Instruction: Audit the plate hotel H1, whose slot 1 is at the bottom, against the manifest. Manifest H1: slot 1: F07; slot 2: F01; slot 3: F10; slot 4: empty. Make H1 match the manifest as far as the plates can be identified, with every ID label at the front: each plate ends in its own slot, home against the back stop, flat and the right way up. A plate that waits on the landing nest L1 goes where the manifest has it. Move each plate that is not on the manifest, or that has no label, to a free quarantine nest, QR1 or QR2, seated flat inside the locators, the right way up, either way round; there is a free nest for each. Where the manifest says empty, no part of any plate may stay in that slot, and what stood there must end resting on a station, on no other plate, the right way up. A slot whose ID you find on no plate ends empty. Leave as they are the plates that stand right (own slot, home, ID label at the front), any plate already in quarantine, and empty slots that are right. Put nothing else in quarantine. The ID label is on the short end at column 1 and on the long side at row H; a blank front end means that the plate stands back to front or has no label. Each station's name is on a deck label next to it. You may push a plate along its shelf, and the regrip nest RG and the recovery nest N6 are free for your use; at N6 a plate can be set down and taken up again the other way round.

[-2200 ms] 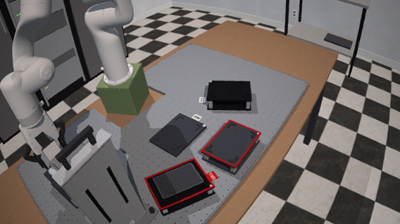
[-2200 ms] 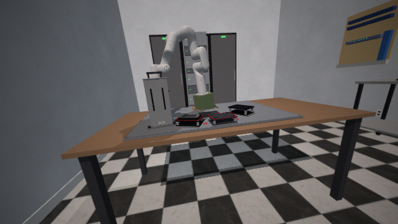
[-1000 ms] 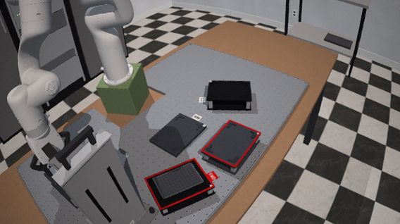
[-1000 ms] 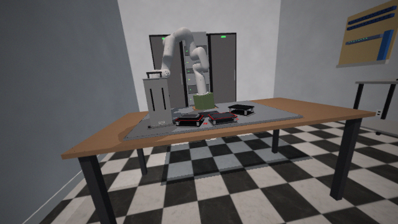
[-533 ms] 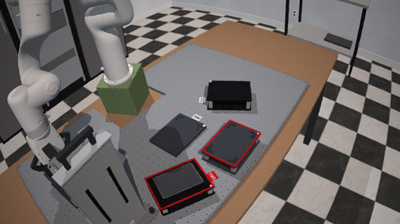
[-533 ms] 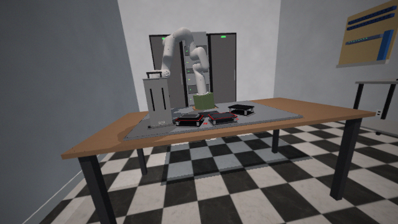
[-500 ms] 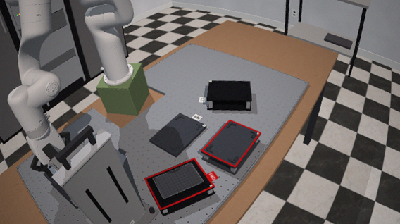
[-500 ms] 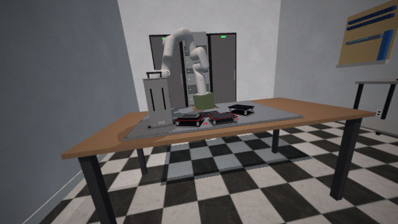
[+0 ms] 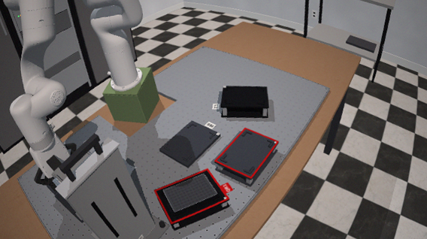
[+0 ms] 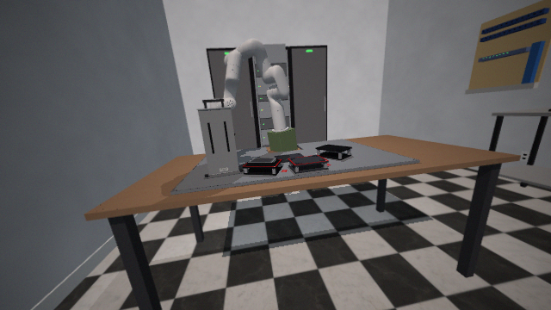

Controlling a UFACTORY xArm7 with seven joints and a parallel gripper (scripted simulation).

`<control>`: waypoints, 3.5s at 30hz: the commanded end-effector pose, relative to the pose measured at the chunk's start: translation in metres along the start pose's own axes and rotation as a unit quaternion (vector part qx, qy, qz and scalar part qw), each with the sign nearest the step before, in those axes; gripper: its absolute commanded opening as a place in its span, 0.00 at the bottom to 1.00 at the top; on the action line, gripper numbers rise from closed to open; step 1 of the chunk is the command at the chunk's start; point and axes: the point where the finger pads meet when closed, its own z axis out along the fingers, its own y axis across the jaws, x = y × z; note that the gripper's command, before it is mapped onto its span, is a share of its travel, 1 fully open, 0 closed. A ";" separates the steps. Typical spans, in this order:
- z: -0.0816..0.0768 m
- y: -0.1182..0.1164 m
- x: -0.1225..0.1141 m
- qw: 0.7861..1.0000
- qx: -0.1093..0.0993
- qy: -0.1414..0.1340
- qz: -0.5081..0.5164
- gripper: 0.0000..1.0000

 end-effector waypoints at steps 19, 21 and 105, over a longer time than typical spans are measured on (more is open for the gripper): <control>0.008 0.002 0.000 1.000 -0.002 0.001 0.000 1.00; 0.008 0.002 0.000 1.000 -0.002 0.001 0.000 1.00; -0.005 0.002 0.000 1.000 -0.002 0.001 0.000 0.00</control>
